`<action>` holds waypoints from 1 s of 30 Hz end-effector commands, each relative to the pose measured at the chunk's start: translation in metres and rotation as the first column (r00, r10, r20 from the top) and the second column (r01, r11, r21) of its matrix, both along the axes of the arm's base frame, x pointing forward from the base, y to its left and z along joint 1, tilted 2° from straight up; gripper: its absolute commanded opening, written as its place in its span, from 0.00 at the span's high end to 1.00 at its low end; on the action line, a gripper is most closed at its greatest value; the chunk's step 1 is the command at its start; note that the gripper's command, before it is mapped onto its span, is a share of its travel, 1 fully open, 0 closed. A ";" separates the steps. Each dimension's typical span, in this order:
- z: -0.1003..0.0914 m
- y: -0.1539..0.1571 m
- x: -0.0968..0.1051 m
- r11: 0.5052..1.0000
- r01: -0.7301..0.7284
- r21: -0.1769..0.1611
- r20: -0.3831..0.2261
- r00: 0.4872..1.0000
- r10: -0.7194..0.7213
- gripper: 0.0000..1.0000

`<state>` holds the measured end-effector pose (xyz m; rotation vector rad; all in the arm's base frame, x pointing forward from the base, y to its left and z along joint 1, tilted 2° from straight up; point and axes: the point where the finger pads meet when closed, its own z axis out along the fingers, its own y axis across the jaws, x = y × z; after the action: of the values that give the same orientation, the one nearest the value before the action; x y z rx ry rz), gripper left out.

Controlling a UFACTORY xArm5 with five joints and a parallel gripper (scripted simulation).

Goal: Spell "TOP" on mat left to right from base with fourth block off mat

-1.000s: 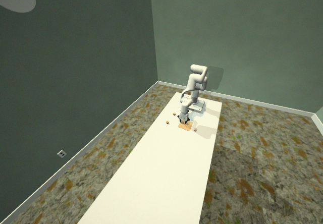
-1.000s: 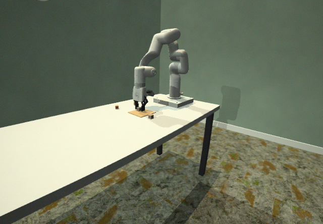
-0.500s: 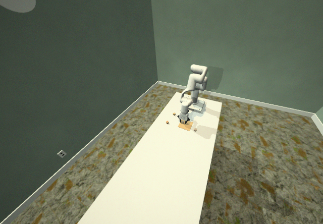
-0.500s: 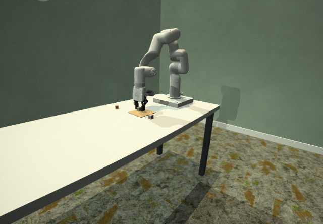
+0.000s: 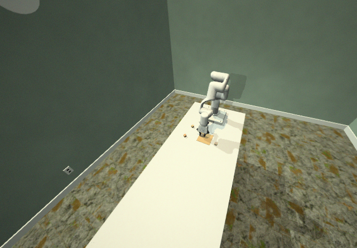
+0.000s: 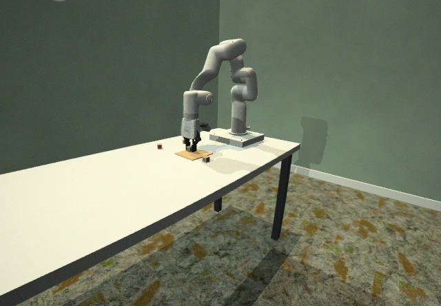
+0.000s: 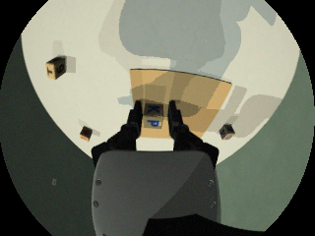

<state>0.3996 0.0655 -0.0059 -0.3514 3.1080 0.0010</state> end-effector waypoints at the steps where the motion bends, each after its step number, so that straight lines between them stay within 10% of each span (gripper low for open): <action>1: 0.001 0.000 0.001 1.000 0.000 0.001 0.003 1.000 0.000 0.58; 6: 0.001 0.000 0.001 1.000 0.000 0.001 0.003 1.000 0.000 0.58; 7: 0.001 0.000 0.001 1.000 0.000 0.001 0.003 1.000 0.000 0.79; 30: 0.001 0.000 0.001 1.000 0.000 0.001 0.003 1.000 0.000 0.79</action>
<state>0.3997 0.0655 -0.0058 -0.3514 3.1078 0.0011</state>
